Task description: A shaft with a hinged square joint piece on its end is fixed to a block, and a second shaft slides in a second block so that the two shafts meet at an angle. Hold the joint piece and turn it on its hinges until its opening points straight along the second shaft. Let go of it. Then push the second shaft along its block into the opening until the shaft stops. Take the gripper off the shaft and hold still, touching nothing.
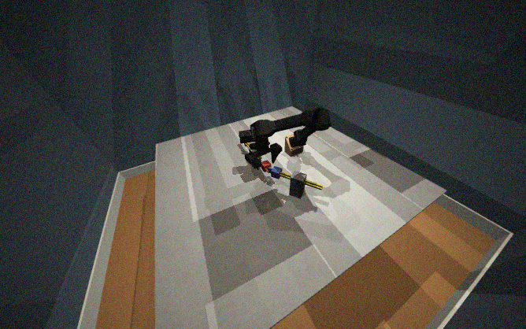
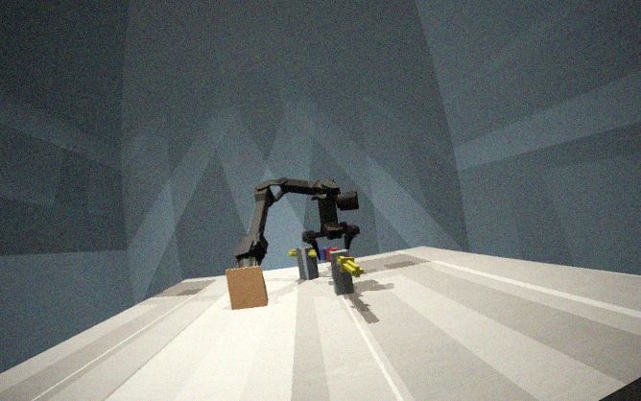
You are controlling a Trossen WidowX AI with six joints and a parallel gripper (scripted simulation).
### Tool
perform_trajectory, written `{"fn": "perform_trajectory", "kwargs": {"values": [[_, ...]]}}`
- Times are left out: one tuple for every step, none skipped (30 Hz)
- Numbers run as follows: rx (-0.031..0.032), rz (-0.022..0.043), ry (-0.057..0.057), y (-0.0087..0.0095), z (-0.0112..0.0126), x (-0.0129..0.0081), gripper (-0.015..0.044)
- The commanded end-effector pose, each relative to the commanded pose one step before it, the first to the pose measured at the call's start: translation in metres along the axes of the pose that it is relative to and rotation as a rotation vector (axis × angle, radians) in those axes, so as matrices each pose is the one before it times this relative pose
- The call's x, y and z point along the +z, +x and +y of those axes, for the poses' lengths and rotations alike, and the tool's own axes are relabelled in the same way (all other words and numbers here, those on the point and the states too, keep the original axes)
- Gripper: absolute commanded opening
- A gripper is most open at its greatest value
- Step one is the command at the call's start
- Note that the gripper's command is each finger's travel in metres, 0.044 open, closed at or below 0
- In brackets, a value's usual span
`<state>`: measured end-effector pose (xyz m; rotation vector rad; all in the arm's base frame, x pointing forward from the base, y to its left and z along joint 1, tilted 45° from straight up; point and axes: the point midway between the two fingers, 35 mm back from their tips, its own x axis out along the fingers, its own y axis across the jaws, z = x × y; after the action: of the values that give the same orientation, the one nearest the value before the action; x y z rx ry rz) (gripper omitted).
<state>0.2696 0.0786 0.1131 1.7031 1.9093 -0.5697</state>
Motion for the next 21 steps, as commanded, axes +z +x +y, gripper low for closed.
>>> {"fn": "perform_trajectory", "kwargs": {"values": [[0.03288,-0.01363,-0.0881,-0.01593,0.00514,-0.00171,0.0440],[0.00808,-0.00755,-0.0321,-0.00501,0.00090,-0.00026,0.0440],[0.00776,-0.00787,-0.0321,-0.00502,0.00084,-0.00023,0.0440],[0.00744,-0.00817,-0.0320,-0.00502,0.00079,-0.00020,0.0440],[0.00710,-0.00845,-0.0319,-0.00502,0.00073,-0.00017,0.0440],[0.00676,-0.00874,-0.0319,-0.00503,0.00067,-0.00015,0.0440],[0.00640,-0.00900,-0.0318,-0.00503,0.00061,-0.00013,0.0440],[0.00603,-0.00924,-0.0317,-0.00503,0.00055,-0.00011,0.0440],[0.00565,-0.00947,-0.0317,-0.00503,0.00049,-0.00010,0.0440],[0.00526,-0.00968,-0.0316,-0.00503,0.00043,-0.00010,0.0440],[0.00487,-0.00988,-0.0315,-0.00502,0.00037,-0.00010,0.0440],[0.00446,-0.01006,-0.0315,-0.00502,0.00031,-0.00010,0.0440],[0.00405,-0.01021,-0.0313,-0.00501,0.00025,-0.00011,0.0440],[0.00364,-0.01039,-0.0314,-0.00502,0.00020,-0.00012,0.0440],[0.00322,-0.01052,-0.0313,-0.00501,0.00014,-0.00014,0.0440],[0.00279,-0.01063,-0.0312,-0.00500,0.00009,-0.00016,0.0440],[0.00235,-0.01072,-0.0312,-0.00499,0.00004,-0.00019,0.0440],[0.00192,-0.01080,-0.0311,-0.00498,-0.00001,-0.00022,0.0440],[0.00148,-0.01086,-0.0310,-0.00496,-0.00006,-0.00025,0.0440],[0.00104,-0.01090,-0.0309,-0.00495,-0.00010,-0.00029,0.0440],[0.00059,-0.01092,-0.0309,-0.00493,-0.00014,-0.00033,0.0440]]}}
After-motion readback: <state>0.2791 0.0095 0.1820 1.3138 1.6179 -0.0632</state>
